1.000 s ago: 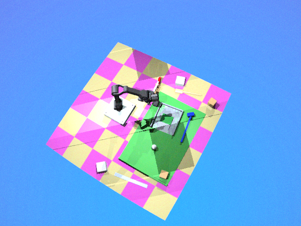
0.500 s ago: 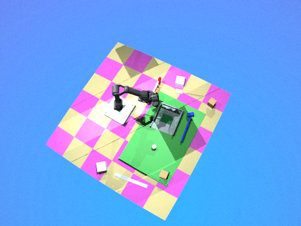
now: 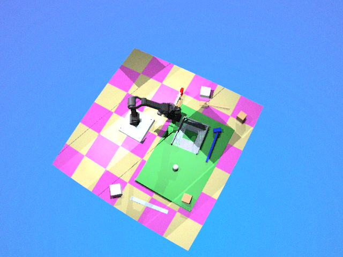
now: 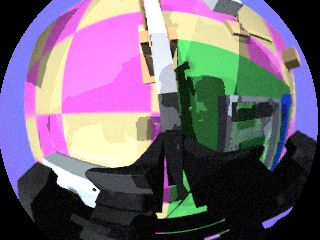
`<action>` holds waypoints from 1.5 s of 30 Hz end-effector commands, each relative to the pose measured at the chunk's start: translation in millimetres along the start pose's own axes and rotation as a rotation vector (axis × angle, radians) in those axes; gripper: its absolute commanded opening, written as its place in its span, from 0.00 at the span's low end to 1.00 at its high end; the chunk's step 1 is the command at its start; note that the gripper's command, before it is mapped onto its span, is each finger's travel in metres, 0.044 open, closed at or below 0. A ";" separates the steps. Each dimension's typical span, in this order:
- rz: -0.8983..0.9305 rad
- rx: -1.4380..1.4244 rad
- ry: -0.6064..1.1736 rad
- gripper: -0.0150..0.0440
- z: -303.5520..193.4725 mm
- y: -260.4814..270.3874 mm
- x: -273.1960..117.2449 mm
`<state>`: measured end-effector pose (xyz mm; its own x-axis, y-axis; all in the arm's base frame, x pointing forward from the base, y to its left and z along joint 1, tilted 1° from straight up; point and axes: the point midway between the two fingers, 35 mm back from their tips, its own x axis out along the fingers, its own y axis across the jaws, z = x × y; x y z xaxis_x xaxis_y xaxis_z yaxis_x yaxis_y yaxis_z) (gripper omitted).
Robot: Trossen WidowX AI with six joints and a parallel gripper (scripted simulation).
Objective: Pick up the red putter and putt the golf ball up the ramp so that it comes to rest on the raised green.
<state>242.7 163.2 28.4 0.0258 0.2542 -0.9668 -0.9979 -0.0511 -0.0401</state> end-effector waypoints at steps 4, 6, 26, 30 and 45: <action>-0.003 -0.001 0.000 0.25 4.6 -2.9 -12.9; -0.003 -0.001 0.000 0.25 8.0 -4.2 -23.2; -0.011 0.051 0.019 0.25 12.0 -10.0 -91.8; -0.029 0.135 0.034 0.25 -5.6 -23.1 -98.2; -0.096 0.441 0.083 0.25 -80.1 -59.6 -125.2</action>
<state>294.5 74.3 126.0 0.0839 0.1690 -0.9820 -0.9451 0.3257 -0.0247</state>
